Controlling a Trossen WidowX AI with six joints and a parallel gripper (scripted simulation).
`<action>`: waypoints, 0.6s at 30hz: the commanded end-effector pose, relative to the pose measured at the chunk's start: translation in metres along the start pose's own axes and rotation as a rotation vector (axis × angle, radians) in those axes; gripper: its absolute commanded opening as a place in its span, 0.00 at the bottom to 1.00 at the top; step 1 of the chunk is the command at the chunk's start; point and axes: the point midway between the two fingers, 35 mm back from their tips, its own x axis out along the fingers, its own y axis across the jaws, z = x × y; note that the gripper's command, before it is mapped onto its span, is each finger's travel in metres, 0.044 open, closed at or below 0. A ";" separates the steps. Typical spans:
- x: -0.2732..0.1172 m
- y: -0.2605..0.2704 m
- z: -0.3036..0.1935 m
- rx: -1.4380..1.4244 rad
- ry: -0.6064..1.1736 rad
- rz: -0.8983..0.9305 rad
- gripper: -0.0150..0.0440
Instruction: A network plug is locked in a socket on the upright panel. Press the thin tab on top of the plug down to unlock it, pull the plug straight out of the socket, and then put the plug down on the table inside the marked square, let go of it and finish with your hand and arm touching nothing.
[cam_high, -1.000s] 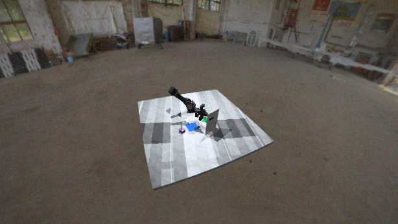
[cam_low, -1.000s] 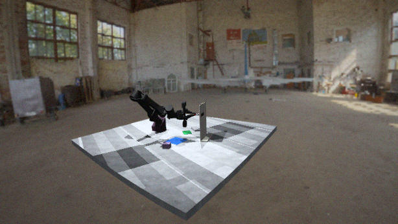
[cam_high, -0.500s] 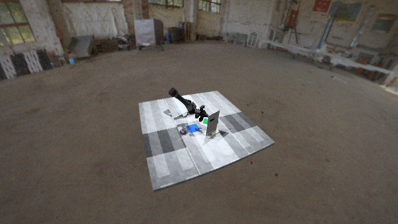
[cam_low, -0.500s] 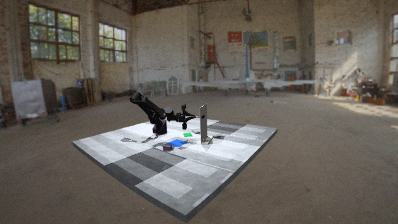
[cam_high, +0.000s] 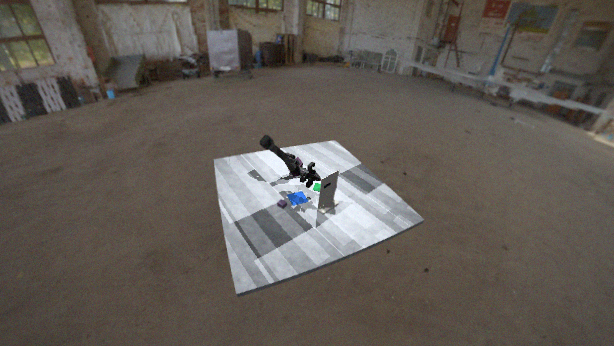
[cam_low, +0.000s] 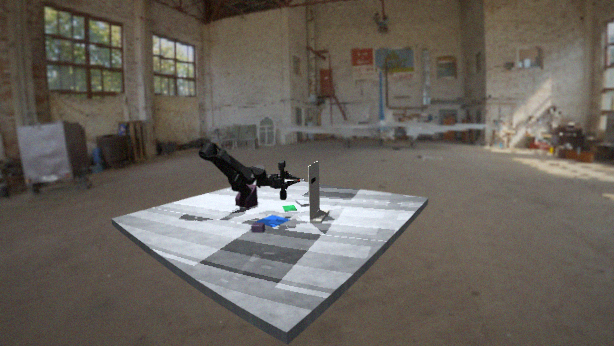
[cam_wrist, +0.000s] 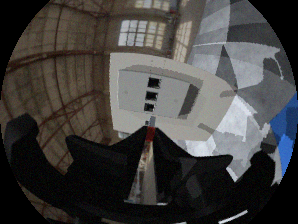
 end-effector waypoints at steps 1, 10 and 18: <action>-0.003 0.001 -0.001 -0.005 0.003 0.003 0.25; -0.007 0.001 -0.002 -0.005 0.003 0.003 0.25; -0.011 0.000 -0.003 -0.005 0.003 0.003 0.25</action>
